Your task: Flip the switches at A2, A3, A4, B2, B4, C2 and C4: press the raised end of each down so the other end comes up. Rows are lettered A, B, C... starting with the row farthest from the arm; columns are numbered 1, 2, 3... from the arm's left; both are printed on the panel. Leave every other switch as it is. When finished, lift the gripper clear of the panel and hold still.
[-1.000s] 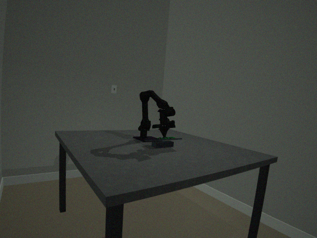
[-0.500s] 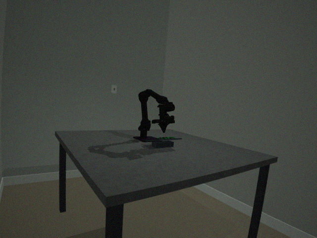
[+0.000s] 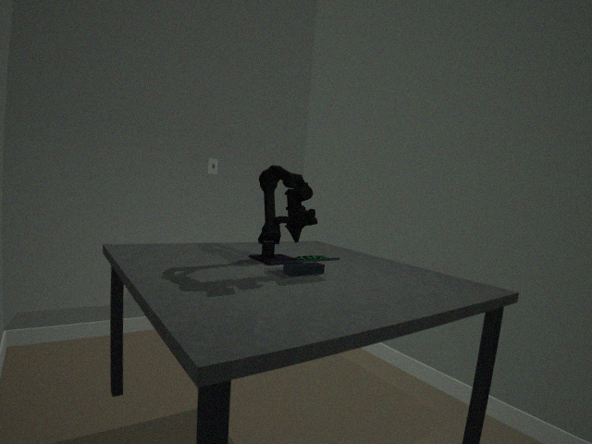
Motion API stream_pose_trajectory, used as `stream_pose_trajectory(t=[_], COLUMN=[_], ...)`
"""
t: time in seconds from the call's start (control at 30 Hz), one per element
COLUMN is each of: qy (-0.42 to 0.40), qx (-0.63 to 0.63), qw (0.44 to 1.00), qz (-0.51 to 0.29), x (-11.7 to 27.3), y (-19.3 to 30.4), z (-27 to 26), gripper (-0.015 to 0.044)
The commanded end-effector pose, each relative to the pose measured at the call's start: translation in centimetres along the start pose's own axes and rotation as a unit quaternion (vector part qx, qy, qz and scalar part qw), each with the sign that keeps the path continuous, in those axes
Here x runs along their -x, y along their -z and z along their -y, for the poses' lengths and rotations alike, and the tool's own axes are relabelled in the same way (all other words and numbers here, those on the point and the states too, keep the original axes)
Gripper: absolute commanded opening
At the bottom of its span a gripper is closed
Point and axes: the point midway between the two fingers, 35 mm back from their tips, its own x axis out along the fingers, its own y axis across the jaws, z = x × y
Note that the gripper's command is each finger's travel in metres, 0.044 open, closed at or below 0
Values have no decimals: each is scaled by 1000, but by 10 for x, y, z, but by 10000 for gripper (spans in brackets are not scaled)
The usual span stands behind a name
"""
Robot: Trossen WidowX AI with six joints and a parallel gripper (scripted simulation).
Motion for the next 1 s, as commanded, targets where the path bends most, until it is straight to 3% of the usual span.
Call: stream_pose_trajectory(t=[0.0,0.97], qy=[-5,-5], qx=[5,5], qw=[1000,1000], qz=[-16,-17], x=[-28,-55], y=[2,3], z=[1,1], gripper=[0,0])
